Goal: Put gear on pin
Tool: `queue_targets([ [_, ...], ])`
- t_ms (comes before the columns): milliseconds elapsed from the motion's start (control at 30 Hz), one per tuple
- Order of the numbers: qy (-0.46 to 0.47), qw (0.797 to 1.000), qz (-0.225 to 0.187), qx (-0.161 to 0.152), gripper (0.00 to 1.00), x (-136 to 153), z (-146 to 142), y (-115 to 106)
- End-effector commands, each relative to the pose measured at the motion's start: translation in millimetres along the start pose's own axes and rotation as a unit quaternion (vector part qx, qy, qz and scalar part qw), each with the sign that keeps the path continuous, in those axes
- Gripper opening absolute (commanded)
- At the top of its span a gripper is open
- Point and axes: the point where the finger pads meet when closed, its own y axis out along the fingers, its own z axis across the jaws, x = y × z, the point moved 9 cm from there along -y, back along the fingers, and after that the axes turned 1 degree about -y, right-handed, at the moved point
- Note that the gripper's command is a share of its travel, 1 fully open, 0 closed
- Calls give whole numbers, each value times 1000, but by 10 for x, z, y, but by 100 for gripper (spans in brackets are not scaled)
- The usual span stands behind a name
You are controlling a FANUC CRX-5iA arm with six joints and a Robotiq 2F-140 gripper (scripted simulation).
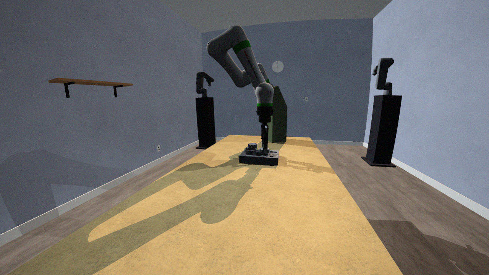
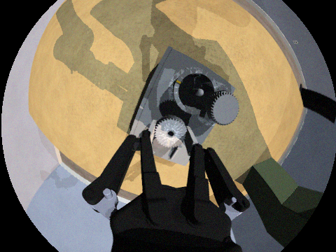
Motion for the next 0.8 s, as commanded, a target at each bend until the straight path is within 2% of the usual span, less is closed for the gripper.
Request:
queue_targets([
  [0,0,1000,0,0,0,0,1,-58],
  [767,0,1000,0,0,0,0,1,-512],
])
